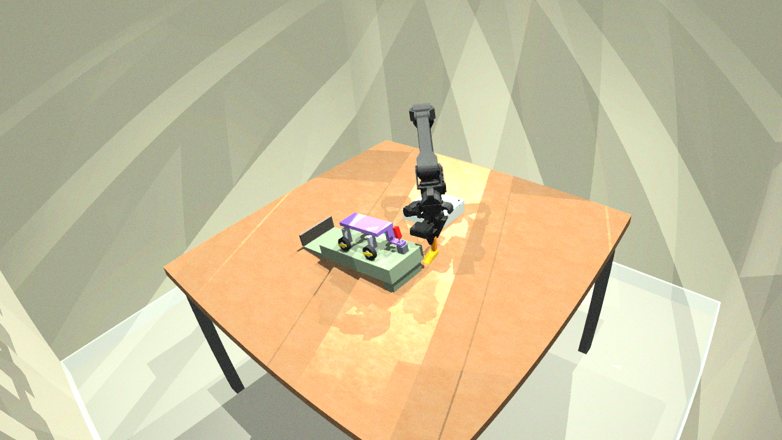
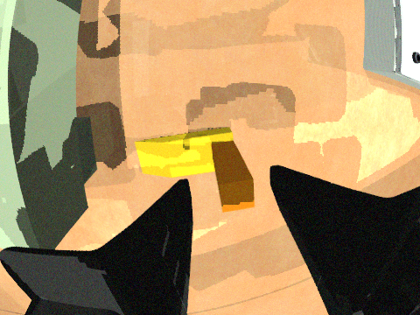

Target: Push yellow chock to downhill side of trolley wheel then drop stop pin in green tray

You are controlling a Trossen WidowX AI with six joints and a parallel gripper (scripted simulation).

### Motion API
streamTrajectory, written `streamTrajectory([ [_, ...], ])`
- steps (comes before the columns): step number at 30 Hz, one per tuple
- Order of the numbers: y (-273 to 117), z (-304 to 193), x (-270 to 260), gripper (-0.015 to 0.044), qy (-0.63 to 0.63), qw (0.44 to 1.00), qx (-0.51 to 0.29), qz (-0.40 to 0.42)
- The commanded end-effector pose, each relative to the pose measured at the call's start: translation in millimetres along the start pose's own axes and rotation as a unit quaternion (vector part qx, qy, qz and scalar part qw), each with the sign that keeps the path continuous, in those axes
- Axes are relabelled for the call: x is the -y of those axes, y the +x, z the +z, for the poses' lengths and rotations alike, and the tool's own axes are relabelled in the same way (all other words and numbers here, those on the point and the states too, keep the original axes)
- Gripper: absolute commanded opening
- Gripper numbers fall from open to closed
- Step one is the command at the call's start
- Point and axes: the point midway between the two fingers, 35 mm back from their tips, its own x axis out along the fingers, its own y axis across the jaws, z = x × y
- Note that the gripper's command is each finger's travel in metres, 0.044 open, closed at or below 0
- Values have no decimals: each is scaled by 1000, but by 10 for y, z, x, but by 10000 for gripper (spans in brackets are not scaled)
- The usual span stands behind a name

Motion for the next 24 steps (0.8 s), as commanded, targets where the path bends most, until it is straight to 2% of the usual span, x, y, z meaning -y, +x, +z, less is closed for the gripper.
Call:
streamTrajectory([
  [1,46,-1,9,190,-2,1000,0,-3],
  [18,262,0,12,190,-2,1000,0,-3],
  [23,227,-2,-3,59,0,1000,-1,1],
  [24,227,-2,-3,52,0,1000,-1,1],
])
